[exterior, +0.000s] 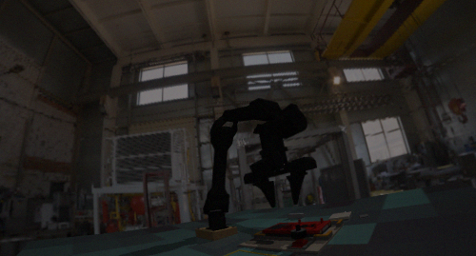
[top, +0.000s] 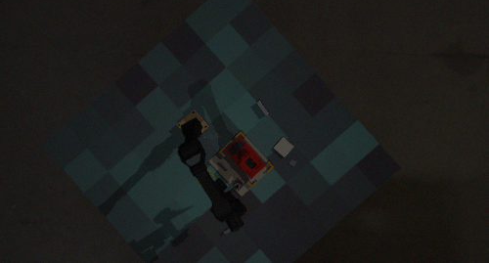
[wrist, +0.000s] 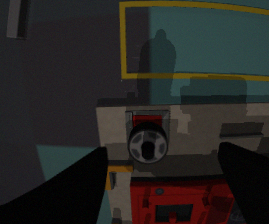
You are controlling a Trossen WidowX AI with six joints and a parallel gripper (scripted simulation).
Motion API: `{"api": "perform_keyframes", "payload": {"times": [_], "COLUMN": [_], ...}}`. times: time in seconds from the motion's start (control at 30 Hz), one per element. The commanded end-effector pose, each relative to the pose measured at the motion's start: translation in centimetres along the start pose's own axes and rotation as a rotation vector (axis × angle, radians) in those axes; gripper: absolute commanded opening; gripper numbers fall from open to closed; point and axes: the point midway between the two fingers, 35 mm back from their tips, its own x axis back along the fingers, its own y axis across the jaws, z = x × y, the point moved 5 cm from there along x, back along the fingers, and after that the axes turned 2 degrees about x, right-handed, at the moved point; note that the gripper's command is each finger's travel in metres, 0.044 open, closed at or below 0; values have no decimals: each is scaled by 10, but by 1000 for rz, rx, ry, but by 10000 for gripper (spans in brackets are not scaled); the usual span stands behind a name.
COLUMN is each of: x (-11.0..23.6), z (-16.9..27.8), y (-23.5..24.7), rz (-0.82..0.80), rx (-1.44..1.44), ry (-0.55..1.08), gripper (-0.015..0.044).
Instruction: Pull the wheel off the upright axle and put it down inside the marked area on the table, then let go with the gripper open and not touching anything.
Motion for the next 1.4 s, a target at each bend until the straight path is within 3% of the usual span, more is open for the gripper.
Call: {"api": "perform_keyframes", "payload": {"times": [0.0,0.33,0.7,0.87,0.97,1.27,1.37], "x": [-10,-14,-80,-84,-81,-81,-81], "z": [27,34,36,37,37,37,37], "y": [10,13,10,9,9,9,9], "rz": [50,50,50,50,60,60,60], "rx": [-14,-14,-14,-14,-10,-10,-10], "ry": [16,16,17,17,19,19,19], "gripper": [300,300,300,300,221,161,83]}}
